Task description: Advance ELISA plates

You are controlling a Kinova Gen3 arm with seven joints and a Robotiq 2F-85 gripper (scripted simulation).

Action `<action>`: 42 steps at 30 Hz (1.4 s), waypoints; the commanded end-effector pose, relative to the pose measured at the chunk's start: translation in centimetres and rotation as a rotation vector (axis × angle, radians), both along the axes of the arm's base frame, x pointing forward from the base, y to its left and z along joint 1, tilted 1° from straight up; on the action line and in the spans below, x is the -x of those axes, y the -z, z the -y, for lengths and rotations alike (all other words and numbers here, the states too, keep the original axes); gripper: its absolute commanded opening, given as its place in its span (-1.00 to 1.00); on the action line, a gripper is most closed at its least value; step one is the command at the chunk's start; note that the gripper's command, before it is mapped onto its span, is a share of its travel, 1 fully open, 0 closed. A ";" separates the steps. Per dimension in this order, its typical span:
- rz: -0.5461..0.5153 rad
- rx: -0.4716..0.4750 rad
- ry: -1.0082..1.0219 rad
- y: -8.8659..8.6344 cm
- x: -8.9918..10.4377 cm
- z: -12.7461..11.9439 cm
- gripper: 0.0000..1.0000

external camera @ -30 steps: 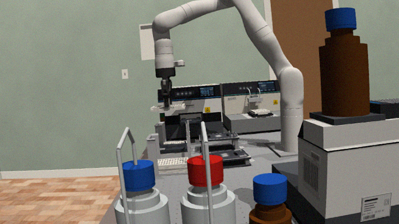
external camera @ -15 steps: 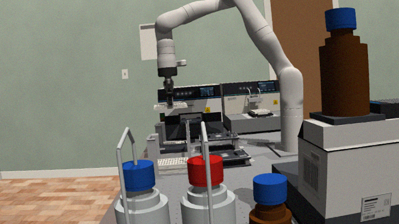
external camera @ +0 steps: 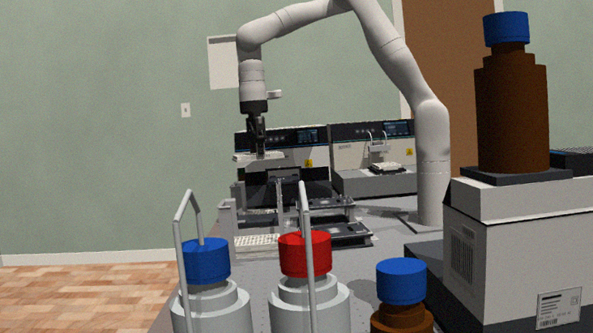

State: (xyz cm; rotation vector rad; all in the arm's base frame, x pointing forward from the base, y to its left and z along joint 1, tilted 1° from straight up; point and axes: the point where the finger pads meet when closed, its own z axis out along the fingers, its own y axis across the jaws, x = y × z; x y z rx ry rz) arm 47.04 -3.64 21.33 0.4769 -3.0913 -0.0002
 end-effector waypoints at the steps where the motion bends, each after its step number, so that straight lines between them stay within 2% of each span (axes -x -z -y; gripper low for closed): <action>1: 0.006 -0.001 -0.035 -0.1 0.2 1.3 0.88; 20: 0.003 0.000 -0.235 -0.1 1.3 6.5 0.88; 24: 0.002 0.001 -0.282 -0.1 1.4 6.7 0.88; 39: -0.004 -0.003 -0.432 -0.1 2.3 11.0 0.88; 42: -0.002 -0.003 -0.467 -0.1 2.3 11.1 0.88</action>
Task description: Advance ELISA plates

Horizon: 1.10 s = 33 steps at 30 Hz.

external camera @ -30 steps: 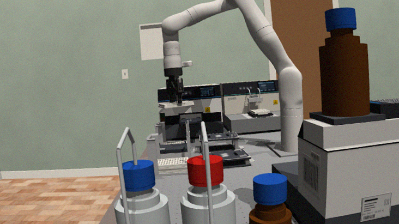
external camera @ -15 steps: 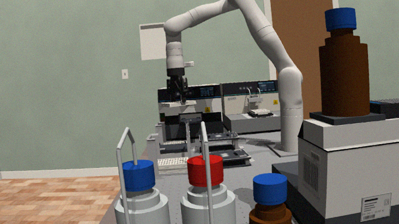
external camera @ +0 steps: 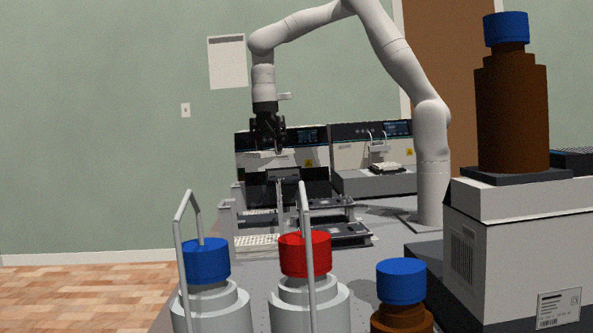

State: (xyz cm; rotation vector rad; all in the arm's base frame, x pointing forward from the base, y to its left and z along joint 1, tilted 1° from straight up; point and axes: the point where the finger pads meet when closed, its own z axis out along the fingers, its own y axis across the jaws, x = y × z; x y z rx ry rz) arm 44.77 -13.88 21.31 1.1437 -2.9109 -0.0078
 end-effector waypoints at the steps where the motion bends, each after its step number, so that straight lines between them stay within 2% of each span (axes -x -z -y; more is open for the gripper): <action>1: 0.001 0.005 -0.037 -0.2 0.0 0.9 0.88; 6: 0.000 0.004 -0.072 -0.1 0.1 0.9 0.88; 19: -0.003 0.001 -0.222 -0.1 1.1 5.2 0.88; 27: -0.001 0.001 -0.293 -0.2 1.0 5.2 0.88; 33: -0.003 -0.002 -0.363 -0.1 1.5 7.2 0.88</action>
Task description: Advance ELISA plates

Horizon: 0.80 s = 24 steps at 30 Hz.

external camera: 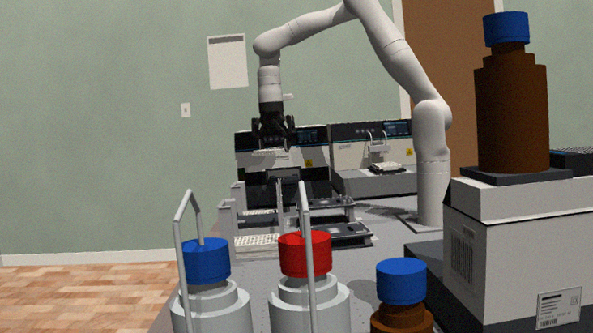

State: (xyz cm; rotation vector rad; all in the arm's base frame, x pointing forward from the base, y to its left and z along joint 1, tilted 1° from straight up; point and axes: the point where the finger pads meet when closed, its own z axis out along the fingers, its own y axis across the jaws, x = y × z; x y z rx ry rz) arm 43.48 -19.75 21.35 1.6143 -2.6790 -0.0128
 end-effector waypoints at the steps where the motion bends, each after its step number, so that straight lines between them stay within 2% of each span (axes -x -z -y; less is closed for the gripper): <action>1: -0.001 0.004 -0.039 -0.1 0.3 1.6 0.88; 5: -0.002 0.003 -0.085 -0.1 0.6 3.0 0.88; 16: 0.000 0.002 -0.190 -0.2 0.7 3.8 0.88; 24: -0.002 0.000 -0.260 -0.1 1.2 5.7 0.88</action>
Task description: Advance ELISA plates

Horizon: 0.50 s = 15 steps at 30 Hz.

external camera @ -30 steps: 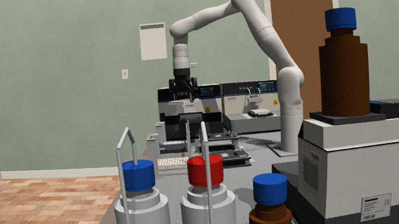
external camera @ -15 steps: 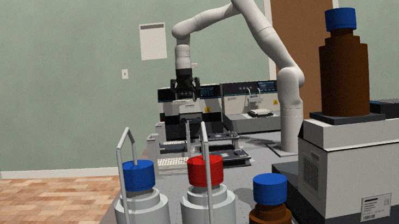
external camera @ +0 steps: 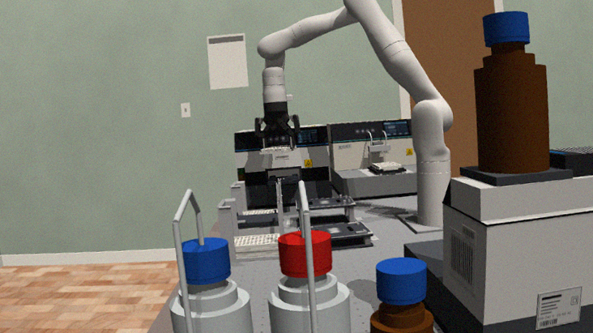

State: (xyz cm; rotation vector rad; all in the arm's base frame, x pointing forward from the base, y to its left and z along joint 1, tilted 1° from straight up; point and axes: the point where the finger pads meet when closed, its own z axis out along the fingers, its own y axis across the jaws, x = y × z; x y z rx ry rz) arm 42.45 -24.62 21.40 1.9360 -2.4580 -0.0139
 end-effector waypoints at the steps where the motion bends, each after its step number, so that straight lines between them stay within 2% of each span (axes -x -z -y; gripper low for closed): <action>1: -0.003 0.004 -0.020 -0.1 0.3 1.2 0.88; 7: -0.003 0.002 -0.091 -0.1 0.7 3.1 0.88; 15: -0.001 0.001 -0.185 -0.1 0.7 3.3 0.88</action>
